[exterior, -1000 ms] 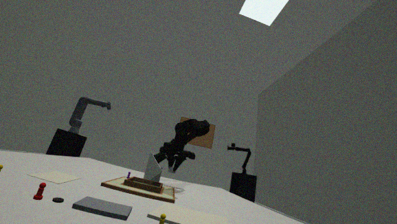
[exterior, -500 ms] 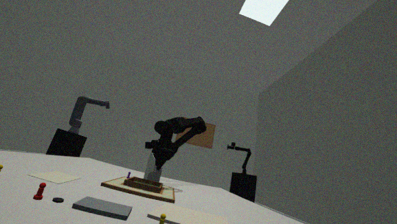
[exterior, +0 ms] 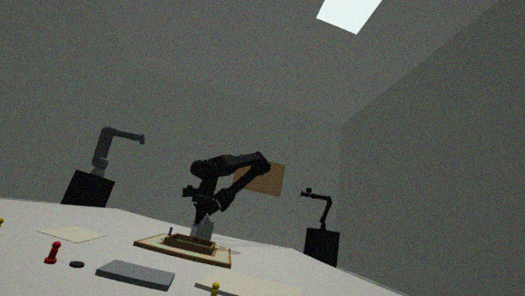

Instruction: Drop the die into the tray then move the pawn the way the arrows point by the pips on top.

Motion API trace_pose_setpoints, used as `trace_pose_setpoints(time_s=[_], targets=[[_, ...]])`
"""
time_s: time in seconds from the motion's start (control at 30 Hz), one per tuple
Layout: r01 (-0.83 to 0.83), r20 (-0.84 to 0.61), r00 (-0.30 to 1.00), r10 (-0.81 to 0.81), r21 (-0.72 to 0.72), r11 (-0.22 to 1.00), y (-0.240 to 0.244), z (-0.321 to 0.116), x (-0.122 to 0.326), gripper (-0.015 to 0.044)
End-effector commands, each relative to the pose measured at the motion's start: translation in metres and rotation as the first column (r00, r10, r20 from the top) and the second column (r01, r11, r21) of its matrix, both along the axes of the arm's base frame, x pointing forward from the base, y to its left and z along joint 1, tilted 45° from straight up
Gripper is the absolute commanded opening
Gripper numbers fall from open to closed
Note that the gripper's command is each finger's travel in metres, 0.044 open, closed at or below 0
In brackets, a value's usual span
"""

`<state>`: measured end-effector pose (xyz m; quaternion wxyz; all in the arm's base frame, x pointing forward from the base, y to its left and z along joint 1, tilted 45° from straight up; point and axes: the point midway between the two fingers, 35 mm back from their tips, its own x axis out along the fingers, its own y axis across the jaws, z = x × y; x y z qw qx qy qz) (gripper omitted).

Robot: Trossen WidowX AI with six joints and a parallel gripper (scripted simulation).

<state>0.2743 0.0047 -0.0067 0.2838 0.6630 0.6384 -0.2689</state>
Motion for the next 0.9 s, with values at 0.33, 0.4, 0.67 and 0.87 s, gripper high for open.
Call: trace_pose_setpoints(time_s=[0.33,0.4,0.67,0.87], targets=[[-0.071,-0.111,0.993,0.031,-0.374,0.925,0.006,-0.013,-0.010,0.0000],[-0.072,-0.113,0.993,0.025,-0.434,0.898,0.006,-0.014,-0.011,0.0000],[-0.035,-0.072,0.997,-0.015,-0.648,0.760,0.005,-0.015,-0.011,0.0000],[0.018,-0.012,0.999,-0.040,-0.743,0.669,0.006,-0.013,-0.010,0.0000]])
